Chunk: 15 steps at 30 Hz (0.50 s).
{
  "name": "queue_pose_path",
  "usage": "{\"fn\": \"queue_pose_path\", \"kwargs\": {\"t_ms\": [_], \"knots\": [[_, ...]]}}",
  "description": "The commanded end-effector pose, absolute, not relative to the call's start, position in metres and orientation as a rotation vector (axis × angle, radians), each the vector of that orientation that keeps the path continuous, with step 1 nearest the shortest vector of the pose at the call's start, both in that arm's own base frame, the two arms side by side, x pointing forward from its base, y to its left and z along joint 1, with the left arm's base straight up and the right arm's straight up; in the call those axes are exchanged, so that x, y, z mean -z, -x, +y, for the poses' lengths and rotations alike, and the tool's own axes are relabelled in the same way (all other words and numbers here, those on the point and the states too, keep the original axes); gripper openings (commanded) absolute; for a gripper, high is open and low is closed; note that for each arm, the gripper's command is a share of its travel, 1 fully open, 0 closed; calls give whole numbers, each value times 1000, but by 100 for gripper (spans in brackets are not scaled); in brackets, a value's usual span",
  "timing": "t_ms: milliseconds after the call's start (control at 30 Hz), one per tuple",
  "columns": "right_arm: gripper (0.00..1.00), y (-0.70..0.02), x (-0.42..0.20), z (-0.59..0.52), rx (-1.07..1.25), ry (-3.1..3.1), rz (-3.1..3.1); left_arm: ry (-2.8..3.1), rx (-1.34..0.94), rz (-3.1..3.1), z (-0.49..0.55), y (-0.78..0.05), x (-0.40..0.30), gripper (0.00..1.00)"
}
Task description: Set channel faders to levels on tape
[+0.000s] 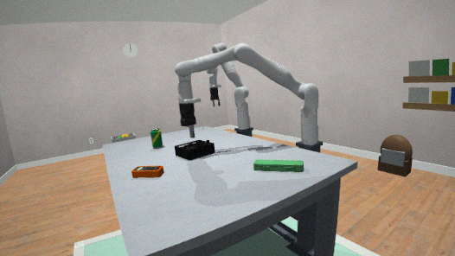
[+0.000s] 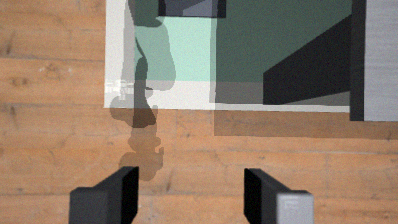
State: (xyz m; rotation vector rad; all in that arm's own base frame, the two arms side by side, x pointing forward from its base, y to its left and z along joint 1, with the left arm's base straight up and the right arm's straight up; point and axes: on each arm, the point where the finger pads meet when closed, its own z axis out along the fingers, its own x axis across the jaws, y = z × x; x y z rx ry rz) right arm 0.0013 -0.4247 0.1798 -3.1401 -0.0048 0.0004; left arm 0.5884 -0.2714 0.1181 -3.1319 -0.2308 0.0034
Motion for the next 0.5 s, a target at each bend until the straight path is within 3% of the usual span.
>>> {"fn": "queue_pose_path", "kwargs": {"t_ms": [0, 467], "knots": [[100, -1, -180, -425, 0, 3142, -5, 3133, 0, -231, -272, -589, -119, 0], [100, -1, -180, -425, 0, 3142, -5, 3131, -1, -257, -272, -588, -119, 0]]}}
